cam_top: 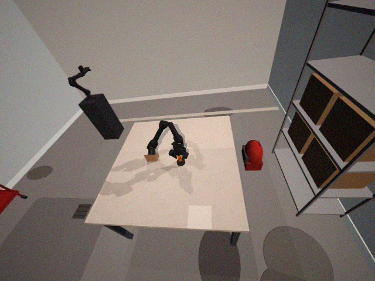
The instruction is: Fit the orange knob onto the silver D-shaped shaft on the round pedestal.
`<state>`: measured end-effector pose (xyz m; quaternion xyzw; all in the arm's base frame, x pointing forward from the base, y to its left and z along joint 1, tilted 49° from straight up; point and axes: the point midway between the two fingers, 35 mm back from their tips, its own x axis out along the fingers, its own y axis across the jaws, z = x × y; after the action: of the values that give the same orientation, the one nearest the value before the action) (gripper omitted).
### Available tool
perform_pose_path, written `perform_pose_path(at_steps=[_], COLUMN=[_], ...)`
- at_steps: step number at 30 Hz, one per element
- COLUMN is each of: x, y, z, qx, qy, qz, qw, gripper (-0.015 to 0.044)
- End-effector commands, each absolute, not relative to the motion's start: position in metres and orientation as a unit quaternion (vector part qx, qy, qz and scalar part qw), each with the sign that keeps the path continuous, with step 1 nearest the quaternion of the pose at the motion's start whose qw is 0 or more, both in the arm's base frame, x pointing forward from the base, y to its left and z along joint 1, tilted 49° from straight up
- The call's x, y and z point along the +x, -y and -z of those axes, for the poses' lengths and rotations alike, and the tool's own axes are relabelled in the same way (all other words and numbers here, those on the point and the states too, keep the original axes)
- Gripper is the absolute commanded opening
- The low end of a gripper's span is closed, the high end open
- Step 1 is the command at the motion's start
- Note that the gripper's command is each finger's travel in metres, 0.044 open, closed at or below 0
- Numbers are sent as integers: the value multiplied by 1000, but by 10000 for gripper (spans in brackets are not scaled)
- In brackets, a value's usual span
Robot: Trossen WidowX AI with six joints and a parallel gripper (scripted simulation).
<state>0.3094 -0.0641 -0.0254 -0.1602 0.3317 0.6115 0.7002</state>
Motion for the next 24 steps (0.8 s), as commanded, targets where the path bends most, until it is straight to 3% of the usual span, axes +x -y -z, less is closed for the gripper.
perform_pose_path(at_steps=[1, 9, 16, 24], x=[309, 310, 308, 310], y=[64, 66, 130, 137], z=[25, 24, -31, -36], qx=[-160, -160, -161, -161], qy=[-332, -332, -333, -333], qz=[-611, -611, -611, -611], qw=[700, 700, 700, 700], gripper=[440, 440, 440, 440])
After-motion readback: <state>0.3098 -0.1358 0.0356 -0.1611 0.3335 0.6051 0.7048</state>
